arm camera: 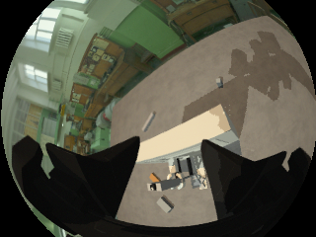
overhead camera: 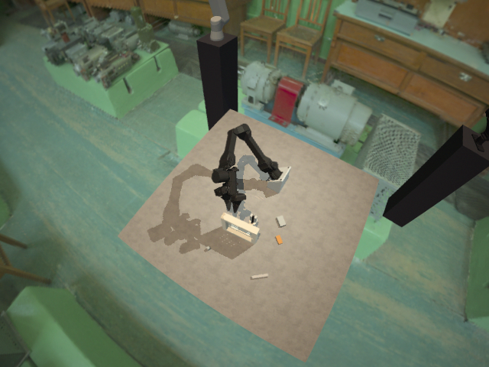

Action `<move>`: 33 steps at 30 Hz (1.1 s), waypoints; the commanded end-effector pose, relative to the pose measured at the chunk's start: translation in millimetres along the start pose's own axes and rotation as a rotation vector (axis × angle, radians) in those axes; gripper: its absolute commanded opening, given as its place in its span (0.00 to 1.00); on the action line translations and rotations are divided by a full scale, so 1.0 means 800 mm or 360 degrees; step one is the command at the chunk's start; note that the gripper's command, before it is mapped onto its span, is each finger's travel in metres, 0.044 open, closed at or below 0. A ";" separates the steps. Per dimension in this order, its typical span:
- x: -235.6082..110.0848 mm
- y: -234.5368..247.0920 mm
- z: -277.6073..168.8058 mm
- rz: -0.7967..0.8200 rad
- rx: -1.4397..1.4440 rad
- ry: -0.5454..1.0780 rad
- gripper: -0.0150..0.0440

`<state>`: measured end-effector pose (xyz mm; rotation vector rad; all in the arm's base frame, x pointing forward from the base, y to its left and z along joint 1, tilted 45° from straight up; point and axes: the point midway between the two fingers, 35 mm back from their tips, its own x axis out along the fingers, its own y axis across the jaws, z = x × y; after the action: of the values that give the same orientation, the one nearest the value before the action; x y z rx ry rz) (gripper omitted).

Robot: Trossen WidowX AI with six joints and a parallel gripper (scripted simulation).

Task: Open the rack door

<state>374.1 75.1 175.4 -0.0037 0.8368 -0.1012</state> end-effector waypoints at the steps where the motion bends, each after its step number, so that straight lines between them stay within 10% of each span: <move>1: 0.014 0.010 -0.016 -0.0078 -0.0039 0.0146 0.74; 33: 0.047 0.061 -0.111 -0.0812 -0.0605 0.0874 0.74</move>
<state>340.3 120.4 90.9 -0.5005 1.3563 -0.3944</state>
